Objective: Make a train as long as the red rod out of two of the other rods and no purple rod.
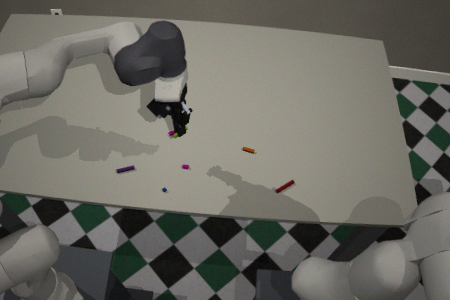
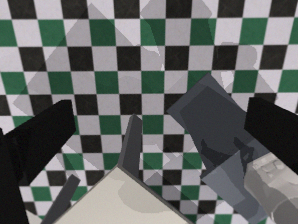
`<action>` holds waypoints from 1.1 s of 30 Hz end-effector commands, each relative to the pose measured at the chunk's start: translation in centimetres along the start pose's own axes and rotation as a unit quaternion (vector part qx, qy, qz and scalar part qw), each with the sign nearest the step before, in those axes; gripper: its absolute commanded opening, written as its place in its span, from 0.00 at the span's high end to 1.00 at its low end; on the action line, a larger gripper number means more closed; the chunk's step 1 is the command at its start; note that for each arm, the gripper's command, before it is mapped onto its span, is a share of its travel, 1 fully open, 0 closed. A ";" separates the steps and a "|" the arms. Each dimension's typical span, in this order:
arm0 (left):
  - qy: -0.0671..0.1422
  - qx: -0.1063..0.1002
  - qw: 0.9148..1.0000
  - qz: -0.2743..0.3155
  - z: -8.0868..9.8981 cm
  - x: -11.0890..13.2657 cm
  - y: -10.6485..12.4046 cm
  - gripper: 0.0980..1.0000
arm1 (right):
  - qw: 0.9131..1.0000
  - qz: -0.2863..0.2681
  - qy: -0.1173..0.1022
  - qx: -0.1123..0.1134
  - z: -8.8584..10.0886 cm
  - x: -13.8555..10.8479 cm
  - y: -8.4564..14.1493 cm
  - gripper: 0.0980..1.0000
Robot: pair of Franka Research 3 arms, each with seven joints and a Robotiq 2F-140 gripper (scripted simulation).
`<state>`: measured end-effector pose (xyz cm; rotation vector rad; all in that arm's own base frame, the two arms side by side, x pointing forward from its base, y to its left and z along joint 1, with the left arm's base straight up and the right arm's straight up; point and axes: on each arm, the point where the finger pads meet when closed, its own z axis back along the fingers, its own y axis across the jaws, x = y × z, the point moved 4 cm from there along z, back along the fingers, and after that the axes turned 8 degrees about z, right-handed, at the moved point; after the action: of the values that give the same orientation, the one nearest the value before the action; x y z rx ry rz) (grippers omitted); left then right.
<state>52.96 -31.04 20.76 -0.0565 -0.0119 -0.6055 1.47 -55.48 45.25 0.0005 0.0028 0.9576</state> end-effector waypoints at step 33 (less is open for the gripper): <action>0.018 0.022 0.984 -0.177 -3.0 7.2 6.4 0.97 | 1.000 -0.003 -0.001 -0.001 0.0 0.0 0.0 0.00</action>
<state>62.47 -30.32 17.81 -0.0070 -0.0088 -0.9116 1.47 -55.48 45.25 0.0005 0.0028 0.9576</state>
